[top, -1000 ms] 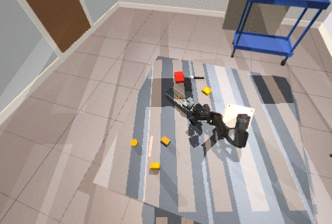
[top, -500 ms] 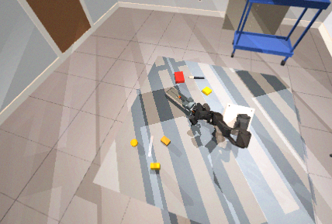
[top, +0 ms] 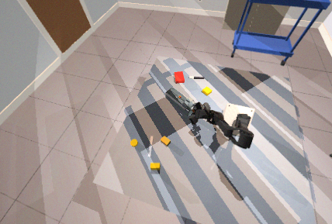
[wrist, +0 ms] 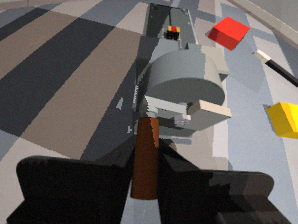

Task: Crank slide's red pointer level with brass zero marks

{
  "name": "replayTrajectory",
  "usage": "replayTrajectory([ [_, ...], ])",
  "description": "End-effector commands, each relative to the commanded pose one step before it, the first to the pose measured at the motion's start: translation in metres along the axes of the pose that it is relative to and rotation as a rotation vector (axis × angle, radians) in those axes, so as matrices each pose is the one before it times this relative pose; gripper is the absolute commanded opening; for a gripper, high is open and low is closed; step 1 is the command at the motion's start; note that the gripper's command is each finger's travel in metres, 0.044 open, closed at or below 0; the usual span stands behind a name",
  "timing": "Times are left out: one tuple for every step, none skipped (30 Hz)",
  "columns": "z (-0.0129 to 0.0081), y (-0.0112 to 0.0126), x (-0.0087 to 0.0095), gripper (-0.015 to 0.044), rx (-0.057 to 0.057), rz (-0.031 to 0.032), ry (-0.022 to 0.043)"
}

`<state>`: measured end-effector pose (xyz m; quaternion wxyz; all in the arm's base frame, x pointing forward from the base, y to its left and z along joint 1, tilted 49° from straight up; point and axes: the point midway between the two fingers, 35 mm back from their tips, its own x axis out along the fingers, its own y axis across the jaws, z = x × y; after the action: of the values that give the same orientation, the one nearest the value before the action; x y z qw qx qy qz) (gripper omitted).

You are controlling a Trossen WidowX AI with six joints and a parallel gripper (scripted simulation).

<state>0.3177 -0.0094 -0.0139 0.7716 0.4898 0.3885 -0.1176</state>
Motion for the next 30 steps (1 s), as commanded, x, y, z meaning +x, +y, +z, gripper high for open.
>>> replayTrajectory([
  [0.00327, -0.00103, -0.00336, 0.0, -0.0009, -0.00023, -0.00466],
  [0.00043, -0.00026, -0.00042, 0.0, 0.0, -0.00002, -0.00002],
  [0.00042, -0.00027, -0.00042, 0.0, 0.0, -0.00002, -0.00002],
  [0.00042, -0.00028, -0.00042, 0.0, 0.0, -0.00002, -0.00002],
  [0.00042, -0.0003, -0.00041, 0.0, 0.0, -0.00002, -0.00002],
  [0.00042, -0.00031, -0.00041, 0.0, 0.0, -0.00002, -0.00002],
  [0.00041, -0.00032, -0.0004, 0.0, 0.0, -0.00002, -0.00002],
  [0.00041, -0.00033, -0.0004, 0.0, 0.0, -0.00002, -0.00002],
  [0.00041, -0.00033, -0.0004, 0.0, 0.0, -0.00003, -0.00002],
  [0.00041, -0.00034, -0.00039, 0.0, 0.0, -0.00003, -0.00002],
  [0.00041, -0.00035, -0.00039, 0.0, 0.0, -0.00003, -0.00002],
  [0.00041, -0.00036, -0.00039, 0.0, 0.0, -0.00003, -0.00002],
  [0.00041, -0.00037, -0.00038, 0.0, 0.0, -0.00003, -0.00002],
  [0.0004, -0.00038, -0.00038, 0.0, 0.0, -0.00003, -0.00002],
  [0.0004, -0.00039, -0.00037, 0.0, 0.0, -0.00003, -0.00002],
  [0.0004, -0.00039, -0.00037, 0.0, 0.0, -0.00003, -0.00002],
  [0.00039, -0.0004, -0.00036, 0.0, 0.0, -0.00003, -0.00002],
  [0.00038, -0.00041, -0.00035, 0.0, 0.0, -0.00003, -0.00002],
  [0.00038, -0.00042, -0.00035, 0.0, 0.0, -0.00003, -0.00002],
  [0.00037, -0.00043, -0.00034, 0.0, 0.0, -0.00003, -0.00002],
  [0.00037, -0.00043, -0.00034, 0.0, 0.0, -0.00003, -0.00002],
  [0.00036, -0.00044, -0.00033, 0.0, 0.0, -0.00003, -0.00002],
  [0.00035, -0.00046, -0.00033, 0.0, 0.0, -0.00003, -0.00002],
  [0.00034, -0.00047, -0.00032, 0.0, 0.0, -0.00003, -0.00002],
  [0.00033, -0.00049, -0.00031, 0.0, 0.0, -0.00003, -0.00002],
  [0.00032, -0.00051, -0.00031, 0.0, 0.0, -0.00003, -0.00002],
  [0.00031, -0.00052, -0.0003, 0.0, 0.0, -0.00003, -0.00002],
  [0.0003, -0.00053, -0.00029, 0.0, 0.0, -0.00003, -0.00002],
  [0.00029, -0.00054, -0.00028, 0.0, 0.0, -0.00003, -0.00002],
  [0.00016, -0.00037, -0.00015, 0.0, 0.0, -0.00002, -0.00001],
])
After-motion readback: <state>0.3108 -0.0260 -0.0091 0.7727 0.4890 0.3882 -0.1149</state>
